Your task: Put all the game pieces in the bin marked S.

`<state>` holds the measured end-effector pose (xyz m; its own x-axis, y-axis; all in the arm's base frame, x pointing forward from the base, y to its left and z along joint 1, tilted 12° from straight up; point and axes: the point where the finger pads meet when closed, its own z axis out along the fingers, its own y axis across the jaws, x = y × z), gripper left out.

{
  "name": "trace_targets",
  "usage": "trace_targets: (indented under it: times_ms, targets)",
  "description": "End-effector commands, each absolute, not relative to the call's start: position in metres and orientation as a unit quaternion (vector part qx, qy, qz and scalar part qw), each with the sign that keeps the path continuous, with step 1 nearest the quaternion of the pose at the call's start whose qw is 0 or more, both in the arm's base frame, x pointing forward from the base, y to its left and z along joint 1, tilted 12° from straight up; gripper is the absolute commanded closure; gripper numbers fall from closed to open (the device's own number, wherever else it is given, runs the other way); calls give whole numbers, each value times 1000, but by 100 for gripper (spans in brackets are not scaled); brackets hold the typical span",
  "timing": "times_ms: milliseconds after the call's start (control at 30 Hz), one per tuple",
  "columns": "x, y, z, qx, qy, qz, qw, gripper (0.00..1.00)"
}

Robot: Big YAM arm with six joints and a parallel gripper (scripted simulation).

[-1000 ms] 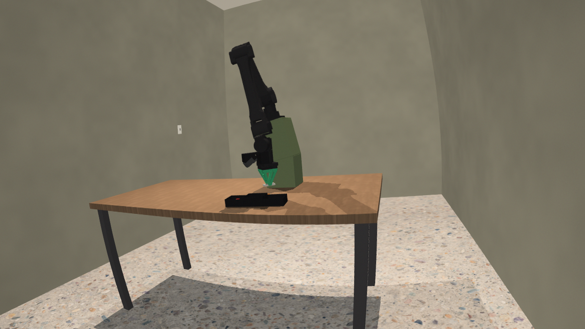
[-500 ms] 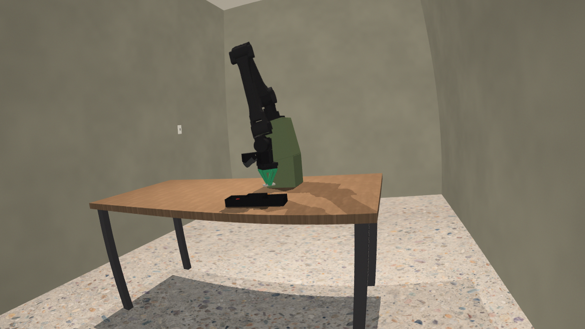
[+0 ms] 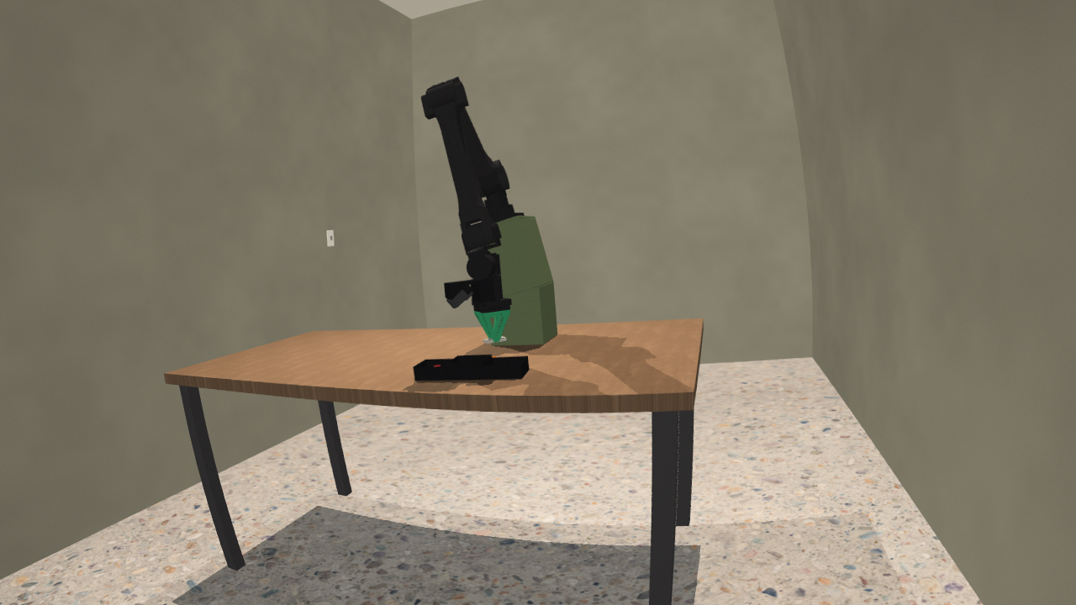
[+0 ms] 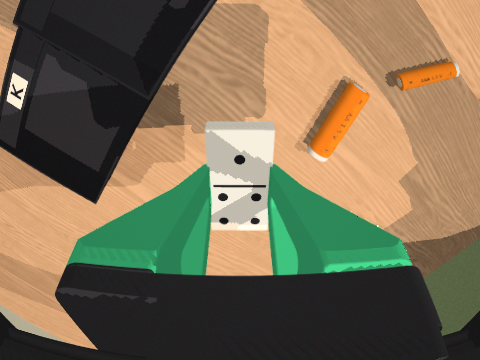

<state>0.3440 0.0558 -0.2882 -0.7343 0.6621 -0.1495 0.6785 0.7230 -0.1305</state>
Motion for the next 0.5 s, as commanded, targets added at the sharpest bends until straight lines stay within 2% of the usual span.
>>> trace_targets:
  times_ms: [0,333,467]
  targets:
    - [338,57,-291,356,929,-90,46,79]
    - [335,56,-292,356,929,-92,44,79]
    - [375,38,-275,362,927,-83,59,79]
